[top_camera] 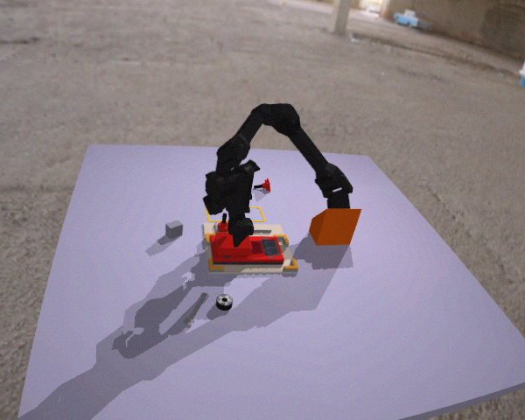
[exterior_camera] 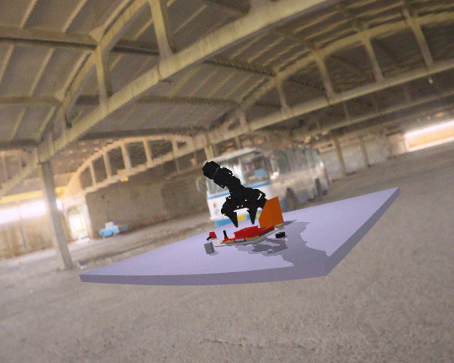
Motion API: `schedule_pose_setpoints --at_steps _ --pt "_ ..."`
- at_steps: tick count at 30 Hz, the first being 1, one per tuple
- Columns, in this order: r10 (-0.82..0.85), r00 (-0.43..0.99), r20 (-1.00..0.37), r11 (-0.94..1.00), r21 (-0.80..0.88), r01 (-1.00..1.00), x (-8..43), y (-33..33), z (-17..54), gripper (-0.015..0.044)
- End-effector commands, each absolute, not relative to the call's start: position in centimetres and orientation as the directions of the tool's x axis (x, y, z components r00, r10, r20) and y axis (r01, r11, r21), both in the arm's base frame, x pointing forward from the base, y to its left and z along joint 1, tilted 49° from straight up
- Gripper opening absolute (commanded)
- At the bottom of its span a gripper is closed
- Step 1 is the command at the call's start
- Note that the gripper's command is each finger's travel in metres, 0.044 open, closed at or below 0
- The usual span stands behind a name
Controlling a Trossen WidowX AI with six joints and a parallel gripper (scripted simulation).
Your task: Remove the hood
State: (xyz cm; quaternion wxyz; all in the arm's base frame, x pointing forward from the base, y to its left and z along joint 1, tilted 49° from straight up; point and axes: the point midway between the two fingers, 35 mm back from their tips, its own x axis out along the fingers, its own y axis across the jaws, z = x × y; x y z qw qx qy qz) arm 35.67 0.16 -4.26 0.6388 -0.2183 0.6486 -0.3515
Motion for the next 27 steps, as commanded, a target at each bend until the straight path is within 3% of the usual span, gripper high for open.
schedule_pose_setpoints --at_steps 1,27 --pt "-0.736 -0.09 -0.671 0.654 -0.74 0.158 35.48 -0.16 -4.51 0.044" --pt "-0.737 -0.09 -0.67 0.653 -0.74 0.158 35.3 -1.14 -5.3 0.044"
